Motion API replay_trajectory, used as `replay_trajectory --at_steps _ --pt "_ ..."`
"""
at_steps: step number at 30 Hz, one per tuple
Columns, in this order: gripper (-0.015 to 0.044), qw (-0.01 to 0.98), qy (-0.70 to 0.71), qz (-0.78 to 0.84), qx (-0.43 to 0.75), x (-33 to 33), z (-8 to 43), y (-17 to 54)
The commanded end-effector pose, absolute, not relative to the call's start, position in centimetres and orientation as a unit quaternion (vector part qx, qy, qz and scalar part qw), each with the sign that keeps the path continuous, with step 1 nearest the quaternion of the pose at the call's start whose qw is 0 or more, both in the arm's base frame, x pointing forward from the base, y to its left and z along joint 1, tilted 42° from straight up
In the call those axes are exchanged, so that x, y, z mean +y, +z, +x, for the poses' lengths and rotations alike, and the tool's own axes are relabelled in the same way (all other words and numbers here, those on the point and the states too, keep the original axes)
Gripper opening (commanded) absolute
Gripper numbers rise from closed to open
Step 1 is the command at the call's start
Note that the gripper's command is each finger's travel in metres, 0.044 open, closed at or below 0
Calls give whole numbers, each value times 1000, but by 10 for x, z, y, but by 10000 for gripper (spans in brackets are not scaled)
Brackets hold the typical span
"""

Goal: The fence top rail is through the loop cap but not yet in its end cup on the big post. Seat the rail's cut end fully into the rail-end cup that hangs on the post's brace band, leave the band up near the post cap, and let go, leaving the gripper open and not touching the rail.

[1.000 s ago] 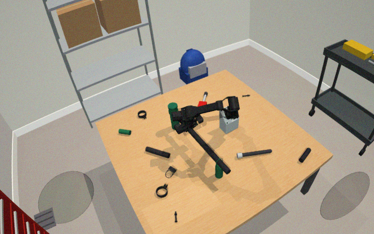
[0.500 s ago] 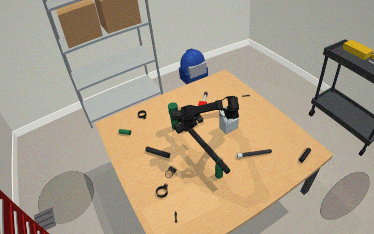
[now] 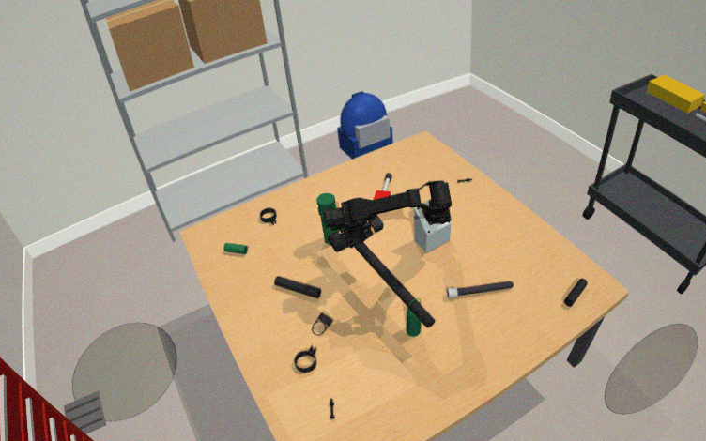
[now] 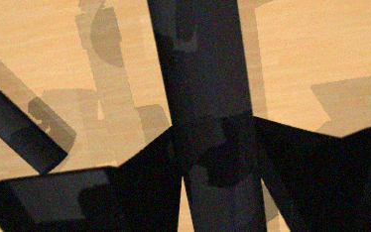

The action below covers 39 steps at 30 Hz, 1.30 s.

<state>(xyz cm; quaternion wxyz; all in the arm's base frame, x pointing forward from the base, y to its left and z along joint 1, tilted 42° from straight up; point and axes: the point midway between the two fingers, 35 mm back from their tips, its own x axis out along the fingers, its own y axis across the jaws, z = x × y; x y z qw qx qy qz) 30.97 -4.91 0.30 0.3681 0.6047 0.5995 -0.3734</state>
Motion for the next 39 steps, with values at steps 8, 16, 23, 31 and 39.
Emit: replay_trajectory --at_steps 8,16,23,31,39 --pt "440 368 -373 605 600 -46 309 37" --pt "440 368 -373 605 600 -44 307 59" --pt "440 372 -372 604 599 -65 305 96" --pt "440 372 -372 604 599 -66 304 97" --pt "440 372 -372 604 599 -66 304 97"
